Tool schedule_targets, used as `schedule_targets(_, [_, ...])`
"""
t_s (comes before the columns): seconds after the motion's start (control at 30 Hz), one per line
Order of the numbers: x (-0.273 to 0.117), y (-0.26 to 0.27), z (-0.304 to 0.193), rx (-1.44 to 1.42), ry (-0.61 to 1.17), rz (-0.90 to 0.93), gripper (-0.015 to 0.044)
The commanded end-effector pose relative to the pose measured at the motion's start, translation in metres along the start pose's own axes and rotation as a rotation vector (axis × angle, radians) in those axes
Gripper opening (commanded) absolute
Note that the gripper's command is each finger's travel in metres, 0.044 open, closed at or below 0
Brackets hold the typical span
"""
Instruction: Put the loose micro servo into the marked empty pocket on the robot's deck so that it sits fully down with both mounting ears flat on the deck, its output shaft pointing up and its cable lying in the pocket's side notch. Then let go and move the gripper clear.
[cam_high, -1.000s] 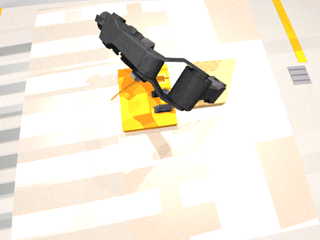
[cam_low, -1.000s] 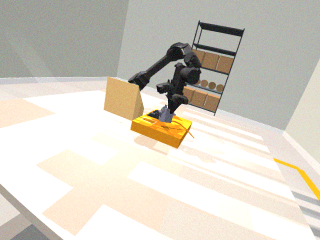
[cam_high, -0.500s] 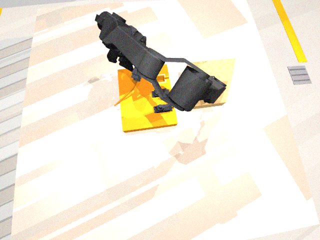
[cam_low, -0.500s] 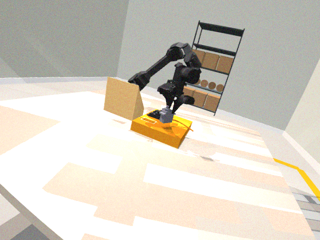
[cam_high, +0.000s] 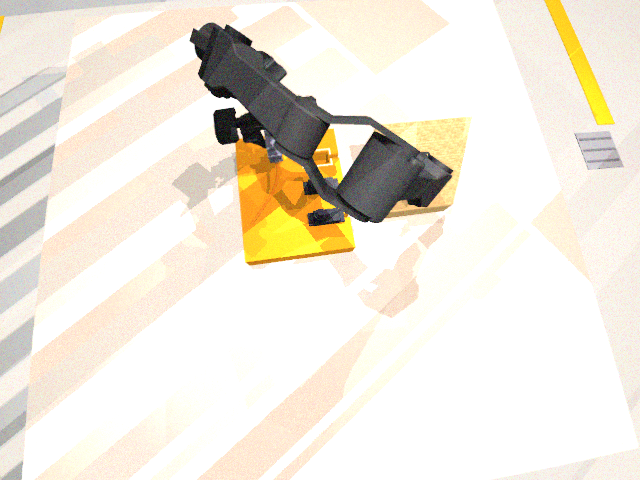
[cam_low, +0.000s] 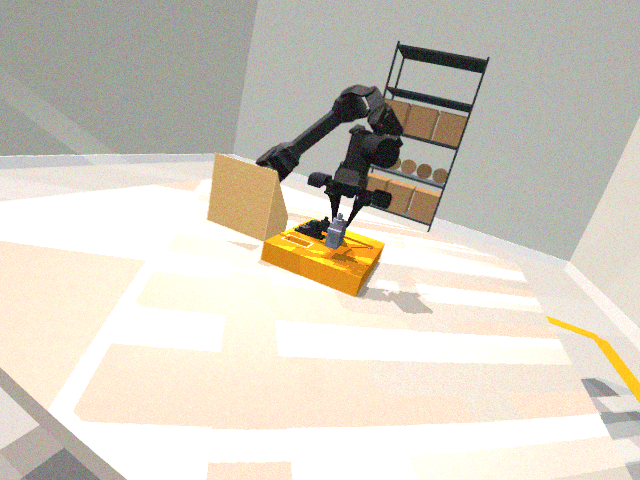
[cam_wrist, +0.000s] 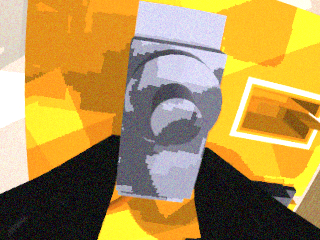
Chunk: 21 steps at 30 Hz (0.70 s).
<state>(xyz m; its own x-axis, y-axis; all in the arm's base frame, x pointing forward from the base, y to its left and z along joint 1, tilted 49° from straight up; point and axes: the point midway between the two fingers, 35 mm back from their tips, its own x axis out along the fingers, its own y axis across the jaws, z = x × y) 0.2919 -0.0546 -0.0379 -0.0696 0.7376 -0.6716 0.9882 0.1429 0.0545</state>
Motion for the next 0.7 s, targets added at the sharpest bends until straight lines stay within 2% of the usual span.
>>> schedule_targets(0.0, [-0.0014, 0.0005, 0.0008, -0.123, -0.001, 0.008, 0.0000])
schedule_targets(0.67, [-0.0014, 0.0005, 0.0008, -0.815, -0.004, 0.007, 0.0000])
